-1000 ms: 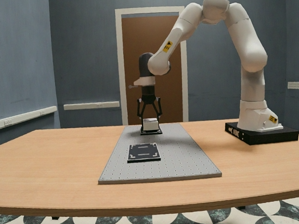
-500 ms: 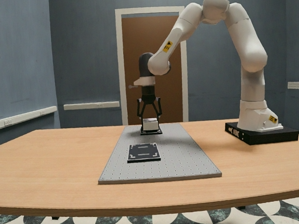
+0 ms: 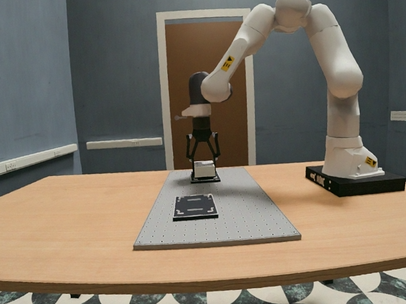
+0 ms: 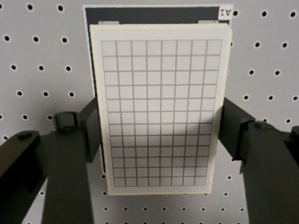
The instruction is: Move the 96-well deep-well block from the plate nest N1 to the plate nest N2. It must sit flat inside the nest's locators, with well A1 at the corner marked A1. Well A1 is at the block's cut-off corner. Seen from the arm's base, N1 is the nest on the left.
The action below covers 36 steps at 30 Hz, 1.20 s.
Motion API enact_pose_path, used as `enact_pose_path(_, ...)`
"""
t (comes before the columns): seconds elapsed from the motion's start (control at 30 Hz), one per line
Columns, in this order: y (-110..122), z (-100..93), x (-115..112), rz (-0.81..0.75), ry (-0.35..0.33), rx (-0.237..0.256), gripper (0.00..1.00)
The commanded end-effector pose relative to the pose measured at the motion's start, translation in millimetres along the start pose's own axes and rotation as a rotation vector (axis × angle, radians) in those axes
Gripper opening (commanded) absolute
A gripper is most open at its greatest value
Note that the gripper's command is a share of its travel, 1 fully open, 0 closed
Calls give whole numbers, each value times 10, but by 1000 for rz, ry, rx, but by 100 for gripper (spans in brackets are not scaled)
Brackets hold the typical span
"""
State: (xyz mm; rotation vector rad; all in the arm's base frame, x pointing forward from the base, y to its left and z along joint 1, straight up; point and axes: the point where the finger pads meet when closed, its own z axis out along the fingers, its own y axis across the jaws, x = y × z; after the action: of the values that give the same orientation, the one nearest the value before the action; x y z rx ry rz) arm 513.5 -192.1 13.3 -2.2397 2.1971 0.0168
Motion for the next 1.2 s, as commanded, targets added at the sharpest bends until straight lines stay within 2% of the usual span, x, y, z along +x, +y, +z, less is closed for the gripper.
enact_pose_path(0.0, -17, -2, 10, 2, 5, 5, 60)
enact_pose_path(1.17, -10, 50, 7, 2, 5, 5, 60)
